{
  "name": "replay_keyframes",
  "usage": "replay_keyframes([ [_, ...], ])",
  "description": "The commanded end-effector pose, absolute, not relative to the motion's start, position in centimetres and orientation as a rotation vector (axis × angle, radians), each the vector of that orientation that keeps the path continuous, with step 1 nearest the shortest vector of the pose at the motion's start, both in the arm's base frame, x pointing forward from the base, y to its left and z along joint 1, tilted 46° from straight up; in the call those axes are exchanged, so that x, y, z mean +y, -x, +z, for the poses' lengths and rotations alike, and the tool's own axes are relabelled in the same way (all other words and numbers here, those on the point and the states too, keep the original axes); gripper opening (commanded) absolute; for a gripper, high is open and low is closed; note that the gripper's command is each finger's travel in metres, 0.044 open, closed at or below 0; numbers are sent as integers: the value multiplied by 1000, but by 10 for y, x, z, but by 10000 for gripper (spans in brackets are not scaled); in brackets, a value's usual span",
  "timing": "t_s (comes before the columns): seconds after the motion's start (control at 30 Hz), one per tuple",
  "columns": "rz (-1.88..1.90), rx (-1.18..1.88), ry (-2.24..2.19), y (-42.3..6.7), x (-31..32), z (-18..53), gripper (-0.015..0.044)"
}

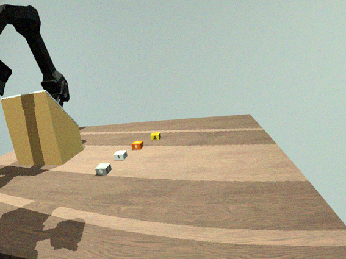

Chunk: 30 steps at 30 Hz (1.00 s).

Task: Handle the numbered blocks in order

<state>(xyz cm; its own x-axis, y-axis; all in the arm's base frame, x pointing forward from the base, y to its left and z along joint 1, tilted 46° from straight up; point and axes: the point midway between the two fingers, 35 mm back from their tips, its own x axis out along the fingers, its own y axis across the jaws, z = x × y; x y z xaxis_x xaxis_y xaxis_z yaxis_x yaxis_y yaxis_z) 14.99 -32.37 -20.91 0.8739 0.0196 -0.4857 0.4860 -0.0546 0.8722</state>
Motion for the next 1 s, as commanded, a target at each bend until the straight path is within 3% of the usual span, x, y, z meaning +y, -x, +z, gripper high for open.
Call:
replay_keyframes([
  [0.0,-392,418,-1585,-152,-322,-209,400],
  [0.3,-2,1007,-1172,-240,-225,-169,400],
  [0.57,557,1429,-671,-260,-110,-107,400],
  [0.97,611,1456,-626,-259,-101,-101,400],
])
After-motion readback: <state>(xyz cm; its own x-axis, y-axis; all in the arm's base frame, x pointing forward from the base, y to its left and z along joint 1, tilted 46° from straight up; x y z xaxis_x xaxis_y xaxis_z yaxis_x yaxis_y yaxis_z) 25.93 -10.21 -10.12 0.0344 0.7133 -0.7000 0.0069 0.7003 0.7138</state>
